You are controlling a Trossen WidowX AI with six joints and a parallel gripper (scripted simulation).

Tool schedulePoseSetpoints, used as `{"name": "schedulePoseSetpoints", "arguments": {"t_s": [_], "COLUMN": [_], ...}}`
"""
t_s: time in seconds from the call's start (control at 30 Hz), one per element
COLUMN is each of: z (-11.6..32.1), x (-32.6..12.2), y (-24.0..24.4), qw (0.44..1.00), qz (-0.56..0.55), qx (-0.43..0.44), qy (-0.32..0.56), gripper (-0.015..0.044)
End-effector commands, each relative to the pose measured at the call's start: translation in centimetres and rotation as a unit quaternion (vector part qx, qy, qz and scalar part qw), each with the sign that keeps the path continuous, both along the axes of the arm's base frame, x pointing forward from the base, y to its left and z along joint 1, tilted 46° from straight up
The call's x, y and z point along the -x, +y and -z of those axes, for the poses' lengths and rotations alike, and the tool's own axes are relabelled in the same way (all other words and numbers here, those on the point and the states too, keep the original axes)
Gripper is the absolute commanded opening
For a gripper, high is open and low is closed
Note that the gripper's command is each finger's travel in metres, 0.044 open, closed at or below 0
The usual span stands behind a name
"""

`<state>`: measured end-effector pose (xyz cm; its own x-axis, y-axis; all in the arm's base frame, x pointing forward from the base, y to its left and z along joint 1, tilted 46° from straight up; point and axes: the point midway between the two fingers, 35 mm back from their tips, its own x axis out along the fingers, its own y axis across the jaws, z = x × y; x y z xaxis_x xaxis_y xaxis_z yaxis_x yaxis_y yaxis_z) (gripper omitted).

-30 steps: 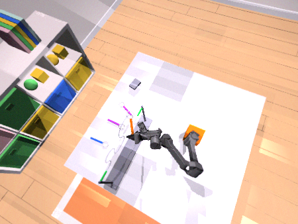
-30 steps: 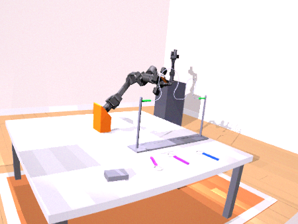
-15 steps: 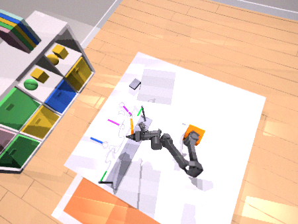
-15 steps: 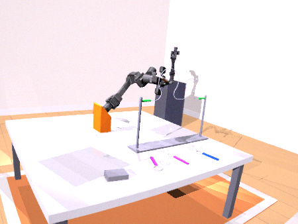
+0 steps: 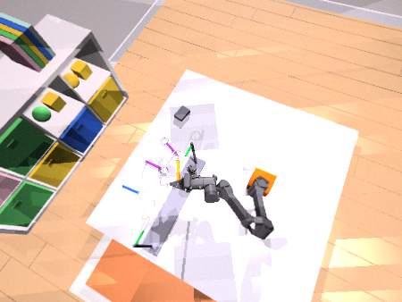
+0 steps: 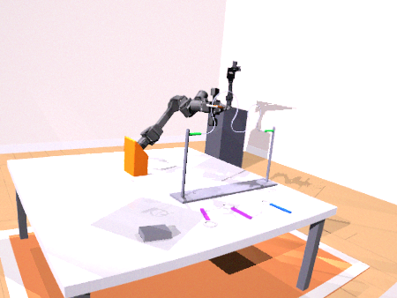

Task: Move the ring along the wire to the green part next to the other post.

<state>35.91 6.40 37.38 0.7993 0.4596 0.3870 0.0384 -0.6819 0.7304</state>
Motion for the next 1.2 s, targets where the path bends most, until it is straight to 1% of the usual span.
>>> {"name": "schedulePoseSetpoints", "arguments": {"t_s": [0.0, 0.57, 1.17], "z": [-0.1, -0.7, -1.2], "x": [-0.1, -0.2, -0.4], "y": [-0.3, -0.9, -1.7], "qw": [0.999, 0.99, 0.969], "qz": [0.002, 0.003, 0.003], "qx": [-0.031, -0.135, -0.241], "qy": [0.007, 0.029, 0.051], "gripper": [-0.015, -0.015, -0.015]}}
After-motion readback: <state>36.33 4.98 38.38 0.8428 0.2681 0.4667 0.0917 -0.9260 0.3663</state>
